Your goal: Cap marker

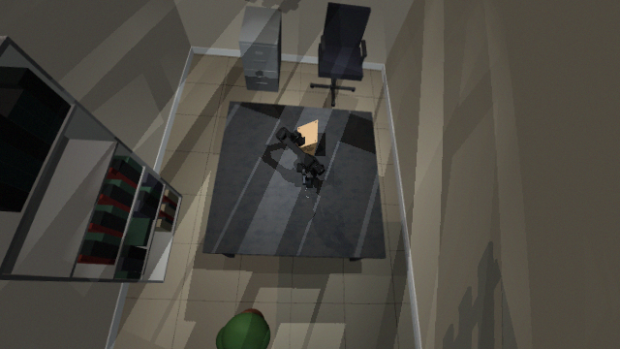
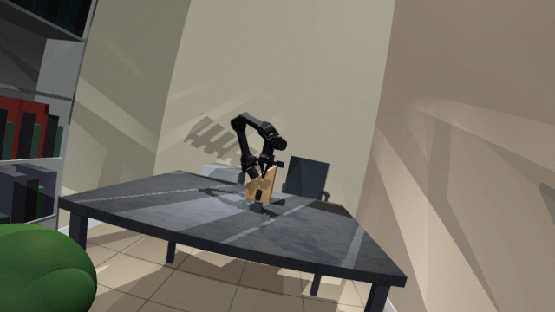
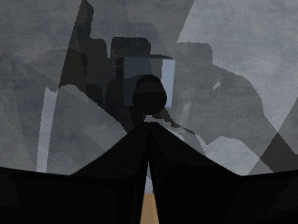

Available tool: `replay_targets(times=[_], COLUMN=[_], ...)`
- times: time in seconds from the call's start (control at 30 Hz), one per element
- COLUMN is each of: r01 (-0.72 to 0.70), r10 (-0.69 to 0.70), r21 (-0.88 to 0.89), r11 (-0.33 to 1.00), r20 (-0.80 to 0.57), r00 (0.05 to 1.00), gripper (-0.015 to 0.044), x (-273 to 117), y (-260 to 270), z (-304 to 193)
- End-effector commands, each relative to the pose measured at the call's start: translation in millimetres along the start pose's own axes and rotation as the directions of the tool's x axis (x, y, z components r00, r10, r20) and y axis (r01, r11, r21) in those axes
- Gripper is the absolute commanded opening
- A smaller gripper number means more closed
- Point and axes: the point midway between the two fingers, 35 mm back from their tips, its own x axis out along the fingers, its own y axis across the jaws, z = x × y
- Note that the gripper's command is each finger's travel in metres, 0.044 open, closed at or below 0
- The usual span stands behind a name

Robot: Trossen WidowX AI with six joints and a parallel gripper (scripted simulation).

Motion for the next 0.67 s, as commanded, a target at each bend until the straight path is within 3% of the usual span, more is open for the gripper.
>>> replay_targets(times=[0.0, 0.1, 0.63], r01=[-0.003, -0.003, -0.003], r10=[0.003, 0.003, 0.003], r21=[0.008, 0.008, 0.008], r11=[1.0, 1.0, 1.0], r20=[-0.003, -0.003, -0.003], r00=[1.0, 1.0, 1.0], gripper=[0.0, 0.0, 0.042], x=[-25.5, -25.5, -25.5], y=[-2.1, -2.1, -2.1], z=[-2.1, -2.1, -2.1])
